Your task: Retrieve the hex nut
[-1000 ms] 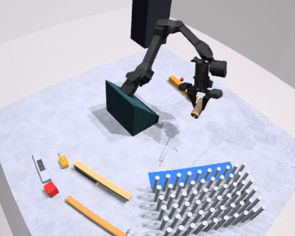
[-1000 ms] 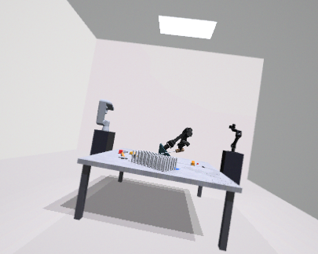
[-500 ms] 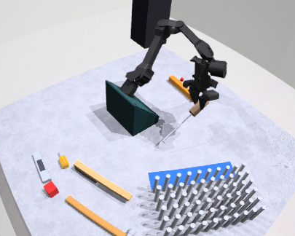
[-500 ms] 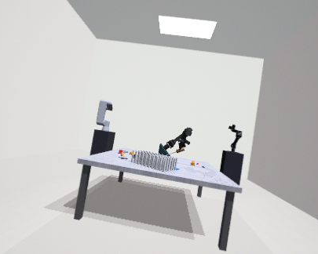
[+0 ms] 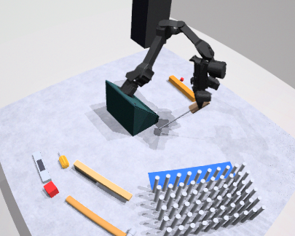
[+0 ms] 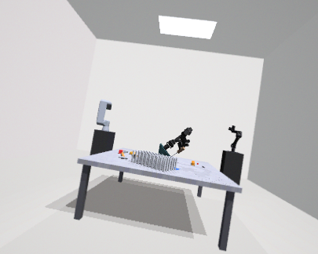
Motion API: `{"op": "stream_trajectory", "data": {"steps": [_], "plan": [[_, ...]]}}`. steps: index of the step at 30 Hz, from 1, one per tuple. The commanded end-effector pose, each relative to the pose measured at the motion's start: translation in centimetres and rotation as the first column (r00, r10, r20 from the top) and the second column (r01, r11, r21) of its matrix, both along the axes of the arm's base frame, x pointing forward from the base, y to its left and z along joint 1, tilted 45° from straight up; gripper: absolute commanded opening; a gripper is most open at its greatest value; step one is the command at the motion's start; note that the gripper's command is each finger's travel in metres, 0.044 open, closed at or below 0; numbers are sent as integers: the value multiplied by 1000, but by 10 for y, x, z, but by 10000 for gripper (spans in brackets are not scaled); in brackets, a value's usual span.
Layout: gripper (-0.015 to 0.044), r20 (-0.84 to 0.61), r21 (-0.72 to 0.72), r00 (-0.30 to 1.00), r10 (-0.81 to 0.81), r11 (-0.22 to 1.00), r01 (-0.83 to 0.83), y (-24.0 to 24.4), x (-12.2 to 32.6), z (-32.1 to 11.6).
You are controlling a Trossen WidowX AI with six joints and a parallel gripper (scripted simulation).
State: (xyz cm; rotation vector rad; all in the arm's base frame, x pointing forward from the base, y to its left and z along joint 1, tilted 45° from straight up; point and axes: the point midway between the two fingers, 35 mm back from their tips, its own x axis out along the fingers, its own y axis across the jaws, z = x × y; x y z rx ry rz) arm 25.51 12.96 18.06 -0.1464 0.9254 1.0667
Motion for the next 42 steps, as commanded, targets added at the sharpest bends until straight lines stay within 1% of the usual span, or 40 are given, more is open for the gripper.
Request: {"op": "stream_trajectory", "data": {"steps": [1, 8, 14, 20, 32, 42], "plan": [[0, -89, 44, 993, -76, 996, 80, -1, 0, 3], [0, -242, 87, 945, -220, 965, 247, -8, 3, 6], [0, -407, 110, 870, -279, 930, 350, -4, -2, 8], [0, -564, 108, 763, -316, 888, 448, 1, -6, 11], [0, -821, 29, 466, -328, 792, 610, 9, -15, 18], [0, -946, -98, 159, -282, 716, 691, 15, -21, 26]]}}
